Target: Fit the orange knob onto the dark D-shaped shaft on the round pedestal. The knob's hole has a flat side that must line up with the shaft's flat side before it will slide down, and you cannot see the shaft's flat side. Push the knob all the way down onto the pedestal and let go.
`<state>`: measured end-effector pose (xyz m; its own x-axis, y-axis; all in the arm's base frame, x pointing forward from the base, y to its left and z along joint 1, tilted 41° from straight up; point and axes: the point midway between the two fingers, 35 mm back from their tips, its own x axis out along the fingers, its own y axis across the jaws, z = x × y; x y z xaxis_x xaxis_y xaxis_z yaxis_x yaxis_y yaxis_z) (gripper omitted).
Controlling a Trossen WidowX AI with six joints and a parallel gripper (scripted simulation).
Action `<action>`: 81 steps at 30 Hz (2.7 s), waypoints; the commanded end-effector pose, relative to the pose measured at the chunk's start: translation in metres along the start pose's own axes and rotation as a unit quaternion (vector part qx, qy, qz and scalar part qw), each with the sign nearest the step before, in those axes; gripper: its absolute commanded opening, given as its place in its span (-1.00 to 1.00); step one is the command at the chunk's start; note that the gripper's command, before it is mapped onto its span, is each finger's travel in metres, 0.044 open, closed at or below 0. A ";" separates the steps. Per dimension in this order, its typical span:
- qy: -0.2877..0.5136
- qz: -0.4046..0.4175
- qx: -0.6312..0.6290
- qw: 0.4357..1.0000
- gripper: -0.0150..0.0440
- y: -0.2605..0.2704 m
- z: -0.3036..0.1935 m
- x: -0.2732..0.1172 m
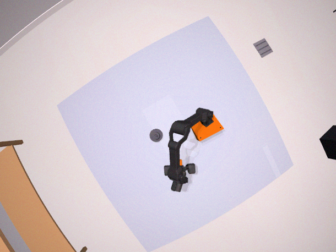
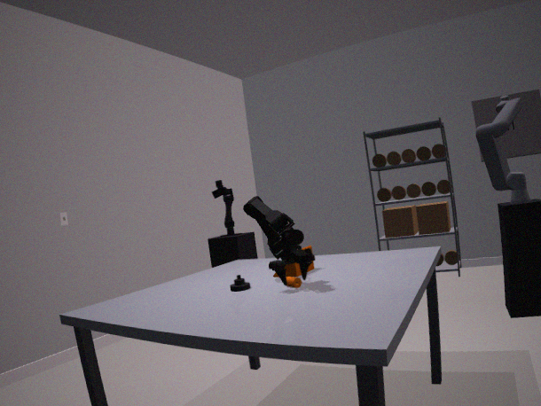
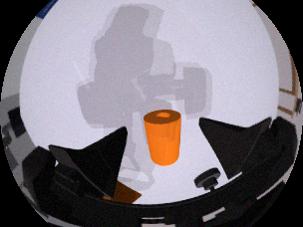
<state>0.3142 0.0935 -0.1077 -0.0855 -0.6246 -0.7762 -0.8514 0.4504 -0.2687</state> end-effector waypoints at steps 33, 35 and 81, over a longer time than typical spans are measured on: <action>-0.011 0.001 -0.003 1.000 0.12 0.001 -0.003 0.007; -0.027 0.002 -0.002 1.000 0.12 0.001 -0.004 0.005; -0.360 0.005 -0.004 0.933 0.12 0.001 -0.046 -0.009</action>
<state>0.2923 0.0724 -0.0778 0.2565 -0.0658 -0.9643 -0.8560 0.4478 -0.2582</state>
